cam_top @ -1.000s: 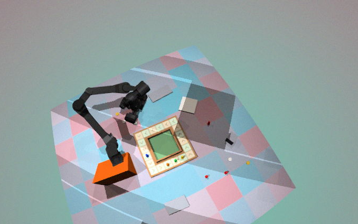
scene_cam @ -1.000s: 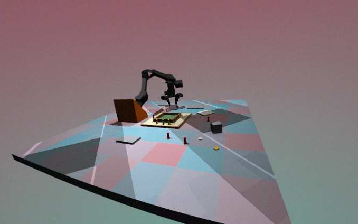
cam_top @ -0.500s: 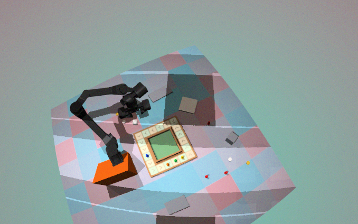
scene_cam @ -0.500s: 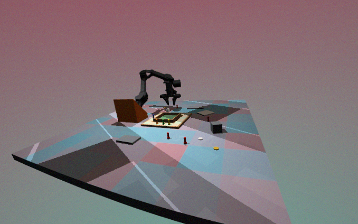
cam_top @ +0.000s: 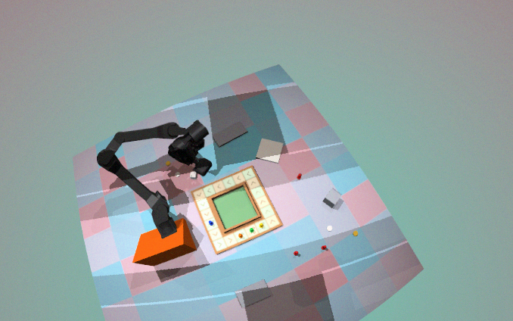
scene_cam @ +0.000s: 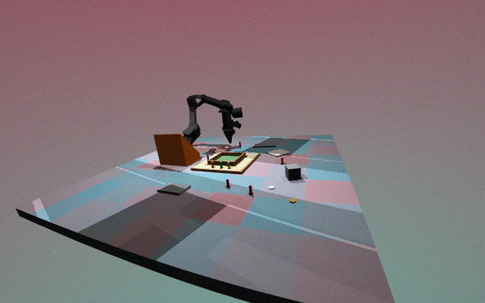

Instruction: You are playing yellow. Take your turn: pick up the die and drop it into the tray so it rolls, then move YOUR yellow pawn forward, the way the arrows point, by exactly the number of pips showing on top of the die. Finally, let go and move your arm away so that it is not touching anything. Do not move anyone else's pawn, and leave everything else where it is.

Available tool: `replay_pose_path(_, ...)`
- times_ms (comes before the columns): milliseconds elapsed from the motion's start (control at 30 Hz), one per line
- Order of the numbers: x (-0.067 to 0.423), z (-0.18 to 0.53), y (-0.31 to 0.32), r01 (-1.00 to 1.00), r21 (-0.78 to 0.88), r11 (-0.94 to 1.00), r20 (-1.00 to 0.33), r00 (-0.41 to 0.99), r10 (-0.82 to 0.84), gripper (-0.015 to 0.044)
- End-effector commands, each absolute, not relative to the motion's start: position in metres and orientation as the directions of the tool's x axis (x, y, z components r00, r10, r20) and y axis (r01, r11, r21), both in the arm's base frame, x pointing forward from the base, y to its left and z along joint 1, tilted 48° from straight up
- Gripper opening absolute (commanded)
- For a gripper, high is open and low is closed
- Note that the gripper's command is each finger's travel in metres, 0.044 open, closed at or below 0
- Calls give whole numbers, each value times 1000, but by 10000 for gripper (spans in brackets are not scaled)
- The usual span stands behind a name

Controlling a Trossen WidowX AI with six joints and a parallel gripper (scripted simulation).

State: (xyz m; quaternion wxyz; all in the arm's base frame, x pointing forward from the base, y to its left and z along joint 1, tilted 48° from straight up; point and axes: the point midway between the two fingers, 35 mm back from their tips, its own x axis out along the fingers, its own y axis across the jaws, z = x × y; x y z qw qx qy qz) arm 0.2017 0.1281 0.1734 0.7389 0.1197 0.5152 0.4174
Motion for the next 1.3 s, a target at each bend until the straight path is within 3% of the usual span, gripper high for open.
replay_pose_path(0,185,165,123,341,719,605,-672,119,731,275)
replay_pose_path(167,183,164,122,532,665,524,-672,120,730,275)
replay_pose_path(1267,187,145,143,531,665,525,-672,120,730,275)
